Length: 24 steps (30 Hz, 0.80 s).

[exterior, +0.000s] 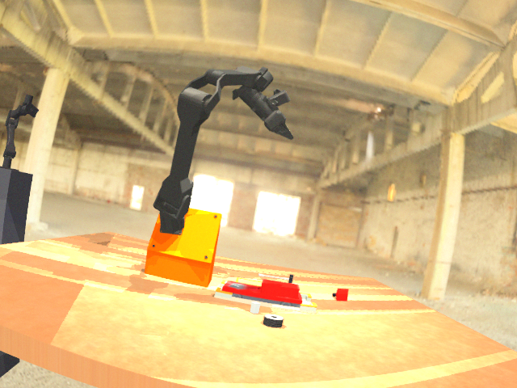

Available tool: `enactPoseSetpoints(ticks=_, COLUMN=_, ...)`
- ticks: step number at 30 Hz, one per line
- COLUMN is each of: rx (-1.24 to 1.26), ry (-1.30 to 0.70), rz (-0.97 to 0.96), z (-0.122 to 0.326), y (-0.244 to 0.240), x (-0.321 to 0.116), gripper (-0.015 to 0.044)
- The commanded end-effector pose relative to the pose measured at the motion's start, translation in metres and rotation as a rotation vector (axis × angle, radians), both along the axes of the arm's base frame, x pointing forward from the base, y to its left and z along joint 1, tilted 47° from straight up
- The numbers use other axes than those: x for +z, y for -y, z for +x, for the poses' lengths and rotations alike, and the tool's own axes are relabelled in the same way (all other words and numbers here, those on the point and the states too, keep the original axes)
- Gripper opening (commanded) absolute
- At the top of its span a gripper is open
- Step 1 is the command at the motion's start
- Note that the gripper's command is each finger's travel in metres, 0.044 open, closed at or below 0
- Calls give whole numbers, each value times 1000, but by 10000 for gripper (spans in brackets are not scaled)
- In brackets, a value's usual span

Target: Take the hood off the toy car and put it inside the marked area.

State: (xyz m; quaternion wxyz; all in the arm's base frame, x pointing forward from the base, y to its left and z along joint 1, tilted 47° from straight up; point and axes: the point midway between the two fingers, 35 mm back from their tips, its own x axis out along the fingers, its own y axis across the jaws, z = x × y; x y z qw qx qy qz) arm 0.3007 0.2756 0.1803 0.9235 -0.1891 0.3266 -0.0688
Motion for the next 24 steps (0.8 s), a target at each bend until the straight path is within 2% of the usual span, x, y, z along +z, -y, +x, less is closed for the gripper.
enactPoseSetpoints(ticks=1, rx=-63, ry=-51, rz=-63, z=20, y=33, x=-14, gripper=440)
enactPoseSetpoints(ticks=9, rx=-217, ry=-158, rz=-168, z=53, y=112, x=-37, gripper=440)
enactPoseSetpoints(ticks=17, rx=-318, ry=-295, rz=-206, z=59, y=175, x=-60, gripper=440)
enactPoseSetpoints(ticks=24, rx=-455, ry=-416, rz=-262, z=55, y=249, x=-81, gripper=440)
